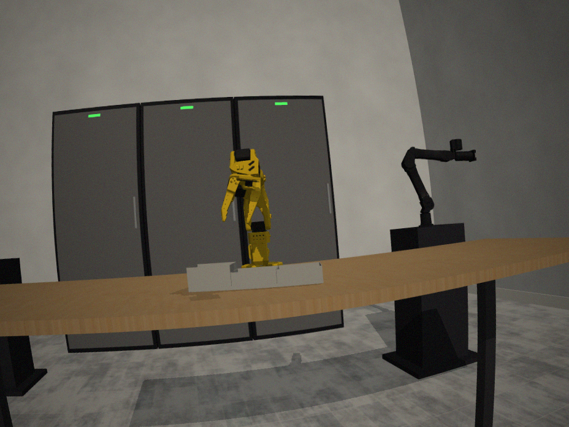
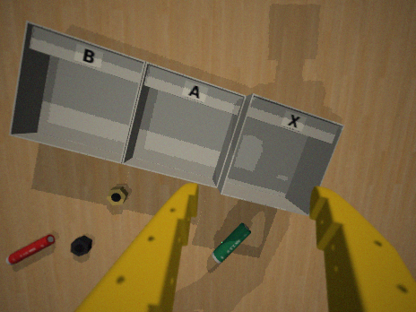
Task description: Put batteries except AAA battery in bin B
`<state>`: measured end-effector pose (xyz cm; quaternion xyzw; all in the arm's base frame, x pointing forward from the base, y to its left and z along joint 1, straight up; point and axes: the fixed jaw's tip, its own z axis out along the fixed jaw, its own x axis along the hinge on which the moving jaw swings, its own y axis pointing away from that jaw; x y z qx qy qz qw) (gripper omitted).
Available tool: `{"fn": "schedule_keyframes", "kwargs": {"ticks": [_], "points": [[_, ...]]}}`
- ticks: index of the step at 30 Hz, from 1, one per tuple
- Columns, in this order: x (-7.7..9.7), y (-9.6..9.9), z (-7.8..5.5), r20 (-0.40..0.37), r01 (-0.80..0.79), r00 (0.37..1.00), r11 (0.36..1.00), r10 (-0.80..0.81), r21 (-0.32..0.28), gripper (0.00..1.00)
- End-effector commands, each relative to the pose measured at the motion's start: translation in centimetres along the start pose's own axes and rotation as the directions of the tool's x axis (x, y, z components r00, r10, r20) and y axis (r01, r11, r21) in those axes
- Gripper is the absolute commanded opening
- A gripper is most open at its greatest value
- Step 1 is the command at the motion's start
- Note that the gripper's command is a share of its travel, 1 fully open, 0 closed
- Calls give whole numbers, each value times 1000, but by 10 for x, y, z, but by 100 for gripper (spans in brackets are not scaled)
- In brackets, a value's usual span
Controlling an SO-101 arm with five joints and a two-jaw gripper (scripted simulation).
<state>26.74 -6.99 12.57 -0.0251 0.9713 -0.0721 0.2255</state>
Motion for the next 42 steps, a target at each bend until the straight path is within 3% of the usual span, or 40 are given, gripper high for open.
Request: {"fn": "schedule_keyframes", "kwargs": {"ticks": [1, 18, 41, 42], "points": [[-6, -21, -9, 25, -139, 990, 990, 138, 36, 21], [3, -65, -8, 46, -444, 896, 890, 441, 101, 9], [6, -74, -8, 55, -504, 864, 856, 501, 113, 7], [3, -79, -16, 92, -521, 853, 845, 514, 118, 7]]}}
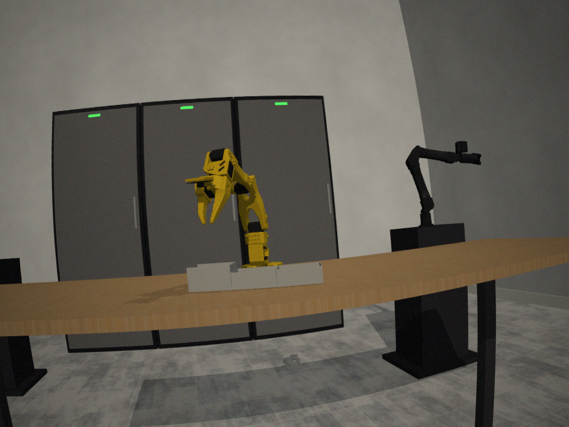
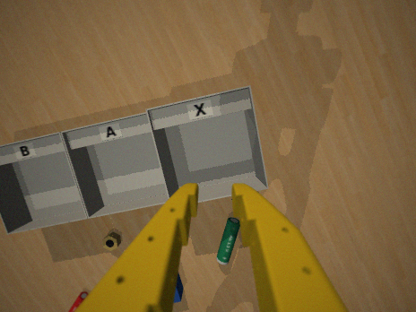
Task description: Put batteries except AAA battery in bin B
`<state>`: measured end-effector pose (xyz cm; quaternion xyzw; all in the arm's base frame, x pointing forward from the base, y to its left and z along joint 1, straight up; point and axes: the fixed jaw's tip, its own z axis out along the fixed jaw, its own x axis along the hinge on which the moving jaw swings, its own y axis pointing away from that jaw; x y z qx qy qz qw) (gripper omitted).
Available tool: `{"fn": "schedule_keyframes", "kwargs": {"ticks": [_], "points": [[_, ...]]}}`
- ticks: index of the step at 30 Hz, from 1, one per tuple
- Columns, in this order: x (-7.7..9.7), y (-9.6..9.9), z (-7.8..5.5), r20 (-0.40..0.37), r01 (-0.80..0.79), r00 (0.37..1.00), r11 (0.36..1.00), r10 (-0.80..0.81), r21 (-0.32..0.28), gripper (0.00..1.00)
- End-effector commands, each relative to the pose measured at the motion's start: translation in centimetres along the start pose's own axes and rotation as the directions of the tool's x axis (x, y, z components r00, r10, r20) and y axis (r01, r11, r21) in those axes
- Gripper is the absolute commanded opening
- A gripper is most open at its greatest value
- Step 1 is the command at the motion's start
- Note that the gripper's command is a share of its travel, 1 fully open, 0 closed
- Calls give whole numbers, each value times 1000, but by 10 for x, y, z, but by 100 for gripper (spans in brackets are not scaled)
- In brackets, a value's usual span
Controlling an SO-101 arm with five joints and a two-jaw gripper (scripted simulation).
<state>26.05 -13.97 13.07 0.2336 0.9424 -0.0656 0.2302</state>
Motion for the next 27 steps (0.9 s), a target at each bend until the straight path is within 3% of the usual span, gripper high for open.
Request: {"fn": "schedule_keyframes", "kwargs": {"ticks": [1, 17, 27], "points": [[-10, -7, -17, 75, -41, 996, 999, 40, 11, 7], [-10, -7, -16, 75, -41, 996, 999, 40, 11, 7], [-1, -7, 13, 75, -41, 996, 999, 40, 11, 7]]}}
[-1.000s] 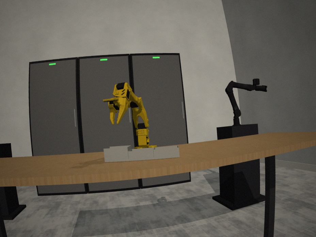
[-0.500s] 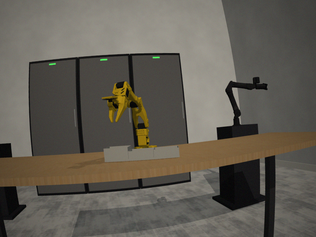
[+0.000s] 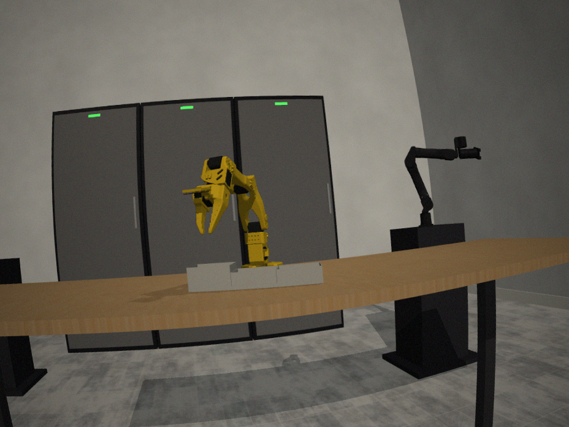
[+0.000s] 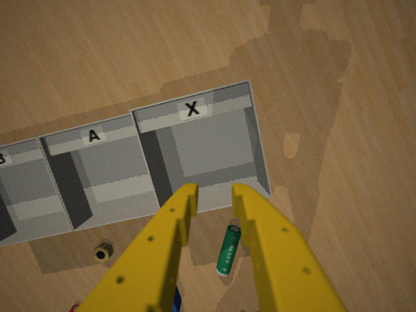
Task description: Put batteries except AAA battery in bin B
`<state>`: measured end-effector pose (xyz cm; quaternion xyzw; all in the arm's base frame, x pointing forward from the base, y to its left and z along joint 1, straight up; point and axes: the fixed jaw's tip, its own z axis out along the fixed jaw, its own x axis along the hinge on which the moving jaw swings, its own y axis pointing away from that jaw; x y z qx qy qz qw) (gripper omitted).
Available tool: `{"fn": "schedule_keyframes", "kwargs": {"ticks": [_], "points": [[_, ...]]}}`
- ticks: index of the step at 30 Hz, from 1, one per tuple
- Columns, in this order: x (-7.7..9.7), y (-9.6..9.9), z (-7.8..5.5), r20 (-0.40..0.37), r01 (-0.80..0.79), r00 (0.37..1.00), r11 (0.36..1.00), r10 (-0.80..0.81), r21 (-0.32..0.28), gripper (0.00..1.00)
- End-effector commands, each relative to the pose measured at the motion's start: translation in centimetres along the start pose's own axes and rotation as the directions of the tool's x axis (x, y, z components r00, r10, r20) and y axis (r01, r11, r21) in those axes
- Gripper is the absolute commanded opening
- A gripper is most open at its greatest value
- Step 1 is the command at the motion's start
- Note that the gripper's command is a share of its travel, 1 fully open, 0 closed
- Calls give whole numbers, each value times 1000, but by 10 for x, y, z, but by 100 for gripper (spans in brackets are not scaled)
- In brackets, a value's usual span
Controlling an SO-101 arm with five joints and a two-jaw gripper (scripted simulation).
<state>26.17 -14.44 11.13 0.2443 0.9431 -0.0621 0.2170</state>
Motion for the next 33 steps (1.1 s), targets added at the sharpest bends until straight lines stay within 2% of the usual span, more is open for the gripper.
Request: {"fn": "schedule_keyframes", "kwargs": {"ticks": [1, 10, 20, 21, 33], "points": [[-7, -4, -6, 103, -21, 995, 1000, 20, 5, 7], [3, -3, 9, 103, -21, 995, 1000, 20, 5, 7], [3, -3, 9, 103, -21, 995, 1000, 20, 5, 7], [-1, -3, 3, 147, -21, 989, 1000, 20, 6, 7], [-1, -3, 3, 147, -21, 989, 1000, 20, 6, 7]]}}
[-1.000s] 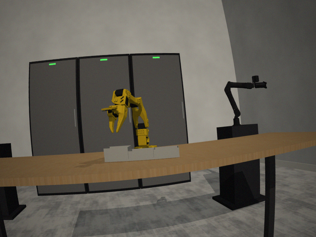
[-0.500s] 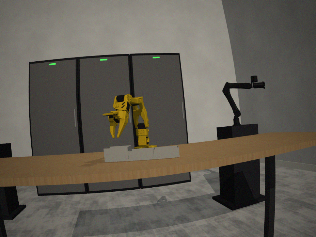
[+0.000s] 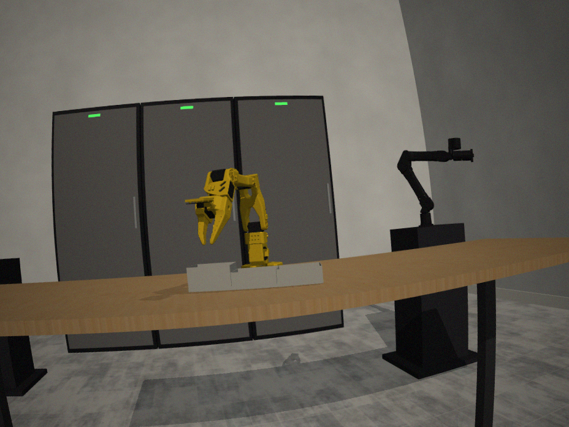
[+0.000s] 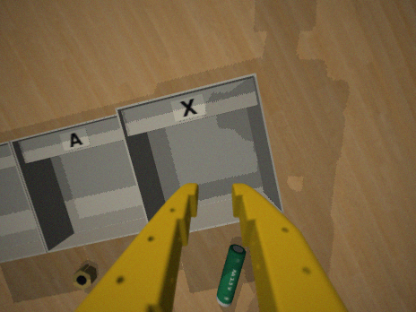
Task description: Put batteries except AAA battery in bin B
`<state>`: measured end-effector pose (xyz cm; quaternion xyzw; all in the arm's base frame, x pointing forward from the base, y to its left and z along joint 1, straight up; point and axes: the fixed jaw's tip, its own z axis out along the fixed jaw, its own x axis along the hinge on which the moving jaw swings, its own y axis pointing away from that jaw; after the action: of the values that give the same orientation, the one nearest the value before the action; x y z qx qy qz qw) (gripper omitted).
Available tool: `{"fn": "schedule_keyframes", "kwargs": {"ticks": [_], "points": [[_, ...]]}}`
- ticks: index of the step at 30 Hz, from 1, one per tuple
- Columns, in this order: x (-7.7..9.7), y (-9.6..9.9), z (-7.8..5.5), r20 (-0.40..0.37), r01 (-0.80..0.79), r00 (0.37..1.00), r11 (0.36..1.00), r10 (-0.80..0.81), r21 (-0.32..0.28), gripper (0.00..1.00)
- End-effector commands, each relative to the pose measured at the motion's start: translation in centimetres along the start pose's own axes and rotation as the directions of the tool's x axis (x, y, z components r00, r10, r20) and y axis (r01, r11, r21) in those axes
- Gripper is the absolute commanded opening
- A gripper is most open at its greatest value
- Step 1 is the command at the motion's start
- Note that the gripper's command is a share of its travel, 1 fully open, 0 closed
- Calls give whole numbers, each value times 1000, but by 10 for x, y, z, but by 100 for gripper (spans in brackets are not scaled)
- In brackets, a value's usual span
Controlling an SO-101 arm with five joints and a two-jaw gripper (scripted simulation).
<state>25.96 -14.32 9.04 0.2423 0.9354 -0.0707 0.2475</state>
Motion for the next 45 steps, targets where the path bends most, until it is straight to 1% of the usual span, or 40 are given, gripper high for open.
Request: {"fn": "schedule_keyframes", "kwargs": {"ticks": [1, 31, 37, 41, 45], "points": [[-13, -4, -14, 83, -21, 996, 1000, 20, 6, 7], [-13, -4, -14, 83, -21, 996, 1000, 20, 6, 7], [-13, -1, -14, 83, -13, 996, 1000, 13, 2, 7], [-11, 8, -13, 83, 14, 996, 1000, -13, -14, 7], [-8, 25, -12, 85, 61, 995, 997, -58, -41, 7]]}}
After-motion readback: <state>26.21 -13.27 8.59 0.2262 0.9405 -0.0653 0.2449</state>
